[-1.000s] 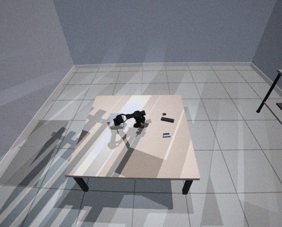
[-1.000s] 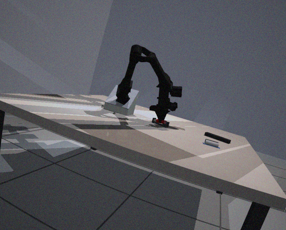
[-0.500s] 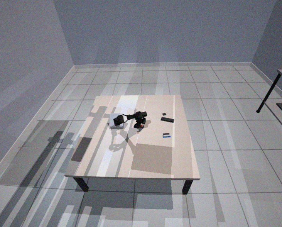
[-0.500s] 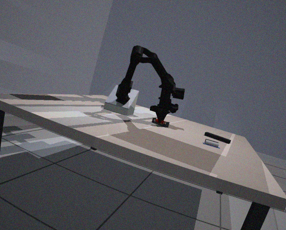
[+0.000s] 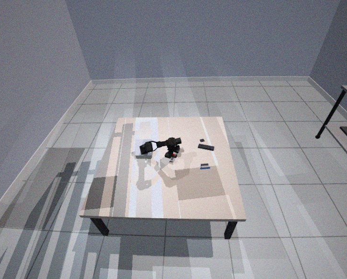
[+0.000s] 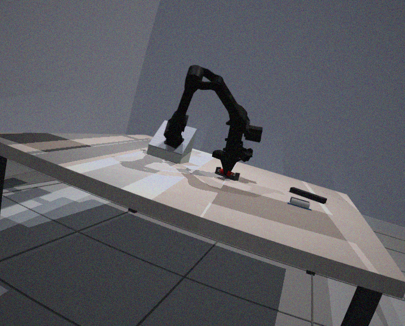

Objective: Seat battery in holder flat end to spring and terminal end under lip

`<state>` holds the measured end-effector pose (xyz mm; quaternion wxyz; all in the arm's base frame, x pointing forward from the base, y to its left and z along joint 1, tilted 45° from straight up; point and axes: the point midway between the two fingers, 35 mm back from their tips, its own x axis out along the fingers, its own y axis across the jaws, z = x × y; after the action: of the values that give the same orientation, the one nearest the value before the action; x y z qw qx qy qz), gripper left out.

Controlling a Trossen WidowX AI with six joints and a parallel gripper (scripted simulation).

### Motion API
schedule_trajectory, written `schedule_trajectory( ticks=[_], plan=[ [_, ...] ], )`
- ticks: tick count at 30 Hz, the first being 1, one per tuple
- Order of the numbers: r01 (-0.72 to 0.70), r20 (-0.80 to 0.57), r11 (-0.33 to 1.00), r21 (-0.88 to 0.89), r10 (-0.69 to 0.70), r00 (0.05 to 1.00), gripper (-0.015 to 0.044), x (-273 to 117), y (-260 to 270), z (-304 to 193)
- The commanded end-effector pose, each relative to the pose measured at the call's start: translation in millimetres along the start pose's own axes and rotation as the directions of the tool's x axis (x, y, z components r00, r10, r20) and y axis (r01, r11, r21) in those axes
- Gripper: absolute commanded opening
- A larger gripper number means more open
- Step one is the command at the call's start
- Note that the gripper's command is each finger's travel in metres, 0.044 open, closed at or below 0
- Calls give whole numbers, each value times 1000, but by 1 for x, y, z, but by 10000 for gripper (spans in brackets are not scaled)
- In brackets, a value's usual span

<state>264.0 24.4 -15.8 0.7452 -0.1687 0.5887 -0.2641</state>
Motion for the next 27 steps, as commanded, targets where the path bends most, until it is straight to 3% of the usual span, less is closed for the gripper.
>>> schedule_trajectory(
  ticks=[1, 27],
  plan=[
    [0, -16, 1000, -12, 0, 1000, 63, 2, 0, -2],
    [-1, -11, 1000, -9, 1, 1000, 63, 1, 0, 12]
  ],
)
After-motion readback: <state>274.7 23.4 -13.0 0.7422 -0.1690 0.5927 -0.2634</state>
